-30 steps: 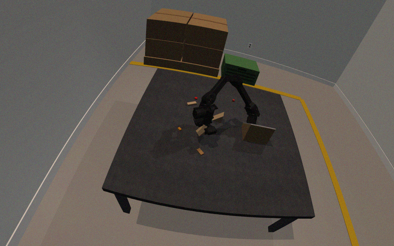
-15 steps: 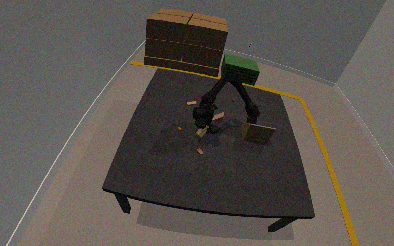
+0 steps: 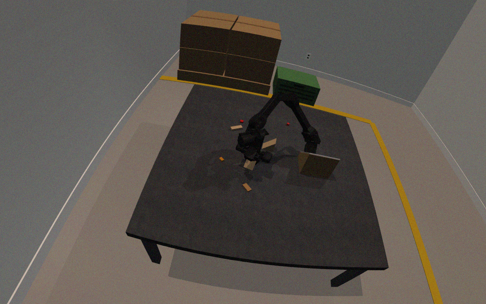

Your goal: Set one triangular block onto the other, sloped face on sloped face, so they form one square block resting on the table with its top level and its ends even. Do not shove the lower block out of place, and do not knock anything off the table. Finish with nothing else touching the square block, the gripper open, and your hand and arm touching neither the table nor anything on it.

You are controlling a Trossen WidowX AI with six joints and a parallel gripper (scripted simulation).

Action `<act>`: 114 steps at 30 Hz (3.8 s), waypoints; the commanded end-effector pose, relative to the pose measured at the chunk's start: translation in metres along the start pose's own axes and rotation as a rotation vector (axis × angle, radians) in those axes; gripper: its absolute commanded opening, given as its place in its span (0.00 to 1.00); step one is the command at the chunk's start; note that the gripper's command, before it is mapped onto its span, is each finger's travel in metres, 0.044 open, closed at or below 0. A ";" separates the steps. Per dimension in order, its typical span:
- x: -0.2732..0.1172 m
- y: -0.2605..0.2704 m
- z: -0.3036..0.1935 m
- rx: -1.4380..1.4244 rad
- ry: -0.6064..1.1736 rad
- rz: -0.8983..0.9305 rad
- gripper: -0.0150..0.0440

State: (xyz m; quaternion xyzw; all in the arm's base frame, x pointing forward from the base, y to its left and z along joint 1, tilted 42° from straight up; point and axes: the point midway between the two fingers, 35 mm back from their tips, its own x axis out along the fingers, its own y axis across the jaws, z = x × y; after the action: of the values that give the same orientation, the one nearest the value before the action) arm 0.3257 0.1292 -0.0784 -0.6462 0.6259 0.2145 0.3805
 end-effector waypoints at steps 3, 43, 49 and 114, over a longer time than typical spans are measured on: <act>0.000 0.001 0.000 -0.145 -0.004 0.002 0.25; 0.000 0.001 0.000 -0.459 -0.005 0.003 0.25; 0.000 0.001 0.000 -0.459 -0.005 0.003 0.25; 0.000 0.001 0.000 -0.459 -0.005 0.003 0.25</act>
State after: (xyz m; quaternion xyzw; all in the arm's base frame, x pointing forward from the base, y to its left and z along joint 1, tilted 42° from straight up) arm 0.3260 0.1292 -0.0783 -0.7153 0.5609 0.3503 0.2258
